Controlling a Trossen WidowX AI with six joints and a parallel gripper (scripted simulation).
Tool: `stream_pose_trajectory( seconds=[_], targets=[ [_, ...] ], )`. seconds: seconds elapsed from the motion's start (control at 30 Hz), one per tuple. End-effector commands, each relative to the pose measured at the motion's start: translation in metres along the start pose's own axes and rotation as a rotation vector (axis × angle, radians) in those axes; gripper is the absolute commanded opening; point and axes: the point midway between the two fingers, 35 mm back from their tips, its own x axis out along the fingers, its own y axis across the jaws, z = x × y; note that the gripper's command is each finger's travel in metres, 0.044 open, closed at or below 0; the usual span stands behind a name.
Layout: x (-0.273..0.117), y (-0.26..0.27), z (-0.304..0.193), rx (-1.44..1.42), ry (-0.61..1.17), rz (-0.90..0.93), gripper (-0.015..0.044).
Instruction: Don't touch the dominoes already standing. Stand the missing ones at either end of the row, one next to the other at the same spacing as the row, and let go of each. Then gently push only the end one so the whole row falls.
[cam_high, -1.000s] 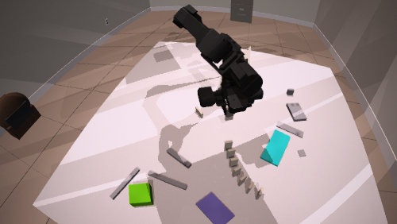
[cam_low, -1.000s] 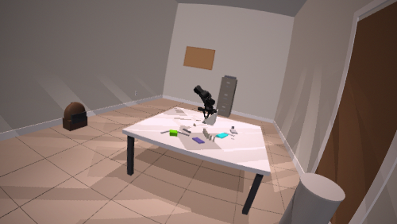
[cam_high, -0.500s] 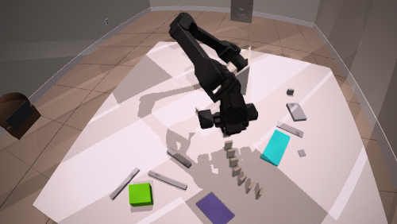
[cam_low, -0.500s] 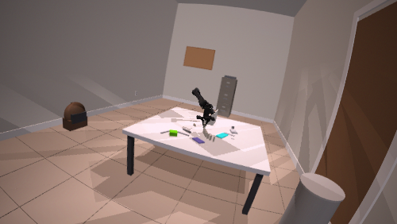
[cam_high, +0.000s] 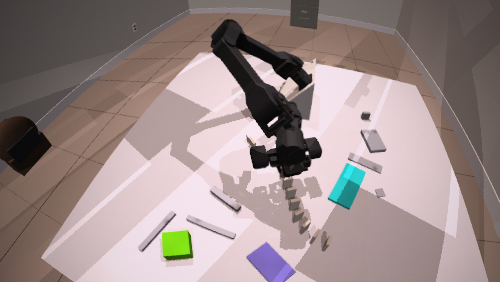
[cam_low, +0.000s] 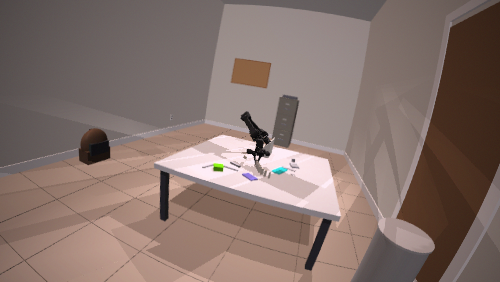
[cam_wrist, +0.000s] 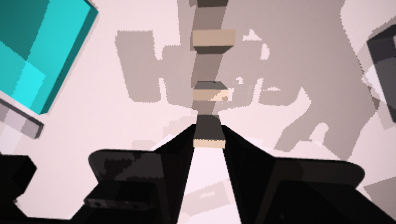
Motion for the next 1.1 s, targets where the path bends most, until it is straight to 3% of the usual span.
stream_pose_trajectory(
  seconds=[0.0, 0.43, 0.57, 0.83, 1.07],
  targets=[
    [0.001, 0.0, 0.0, -0.006, 0.001, -0.005, 0.0107],
    [0.001, 0.0, 0.0, -0.006, 0.001, -0.005, 0.044],
    [-0.009, 0.0, 0.002, -0.006, -0.001, -0.001, 0.044],
    [-0.129, 0.001, 0.001, -0.001, -0.002, 0.006, 0.044],
    [-0.128, -0.004, -0.005, -0.018, -0.003, 0.008, 0.044]
  ],
)
